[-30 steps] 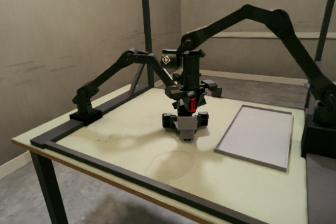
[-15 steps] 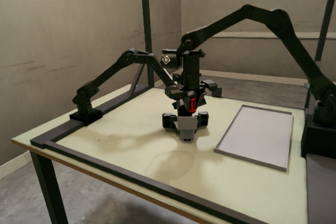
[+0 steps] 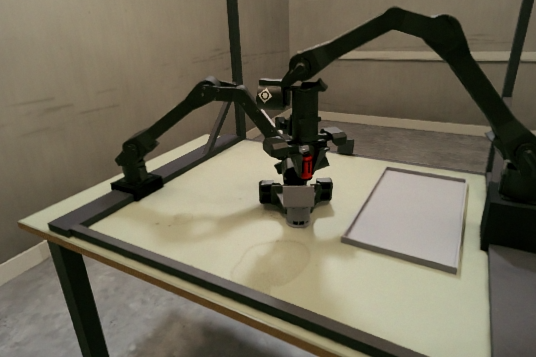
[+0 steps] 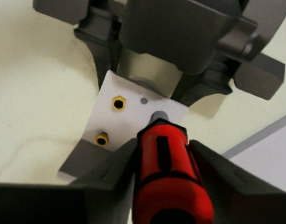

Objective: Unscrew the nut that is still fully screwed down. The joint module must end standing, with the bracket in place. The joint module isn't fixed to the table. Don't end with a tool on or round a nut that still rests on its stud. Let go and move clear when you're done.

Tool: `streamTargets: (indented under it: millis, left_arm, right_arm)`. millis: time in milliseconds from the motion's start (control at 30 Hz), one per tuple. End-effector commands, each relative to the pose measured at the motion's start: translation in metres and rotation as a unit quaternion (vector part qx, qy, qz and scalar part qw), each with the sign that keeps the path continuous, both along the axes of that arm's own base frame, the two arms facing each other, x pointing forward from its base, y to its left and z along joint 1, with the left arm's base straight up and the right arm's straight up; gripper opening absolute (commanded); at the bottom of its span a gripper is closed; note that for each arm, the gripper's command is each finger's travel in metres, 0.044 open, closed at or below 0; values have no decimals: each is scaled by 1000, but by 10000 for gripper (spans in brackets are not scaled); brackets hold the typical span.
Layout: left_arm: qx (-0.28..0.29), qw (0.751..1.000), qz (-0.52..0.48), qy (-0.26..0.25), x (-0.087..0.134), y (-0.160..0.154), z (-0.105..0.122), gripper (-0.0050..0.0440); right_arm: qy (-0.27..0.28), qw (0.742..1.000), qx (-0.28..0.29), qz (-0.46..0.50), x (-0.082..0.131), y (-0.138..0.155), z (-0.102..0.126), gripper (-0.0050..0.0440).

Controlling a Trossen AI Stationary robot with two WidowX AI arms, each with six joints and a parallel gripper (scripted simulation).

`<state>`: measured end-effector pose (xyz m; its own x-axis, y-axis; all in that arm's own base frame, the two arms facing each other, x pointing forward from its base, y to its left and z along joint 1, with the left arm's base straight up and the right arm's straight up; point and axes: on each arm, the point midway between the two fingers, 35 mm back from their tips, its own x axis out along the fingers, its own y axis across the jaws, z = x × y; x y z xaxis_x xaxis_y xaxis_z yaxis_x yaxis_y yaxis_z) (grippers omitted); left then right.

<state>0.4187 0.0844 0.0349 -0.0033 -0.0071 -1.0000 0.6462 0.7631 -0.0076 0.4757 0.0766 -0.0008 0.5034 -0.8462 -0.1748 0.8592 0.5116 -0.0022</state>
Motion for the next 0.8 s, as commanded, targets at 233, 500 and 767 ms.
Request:
streamTargets:
  millis: [233, 500, 767]
  left_arm:
    - [5, 1000, 2, -6, 2, 2, 5, 130]
    - [6, 1000, 1, -18, 4, 2, 13, 130]
    - [6, 1000, 1, -18, 4, 2, 13, 130]
  right_arm:
    - [-23, 1000, 11, -1, 5, 1, 23, 245]
    - [-23, 1000, 11, -1, 5, 1, 23, 245]
    - [-23, 1000, 11, -1, 5, 1, 23, 245]
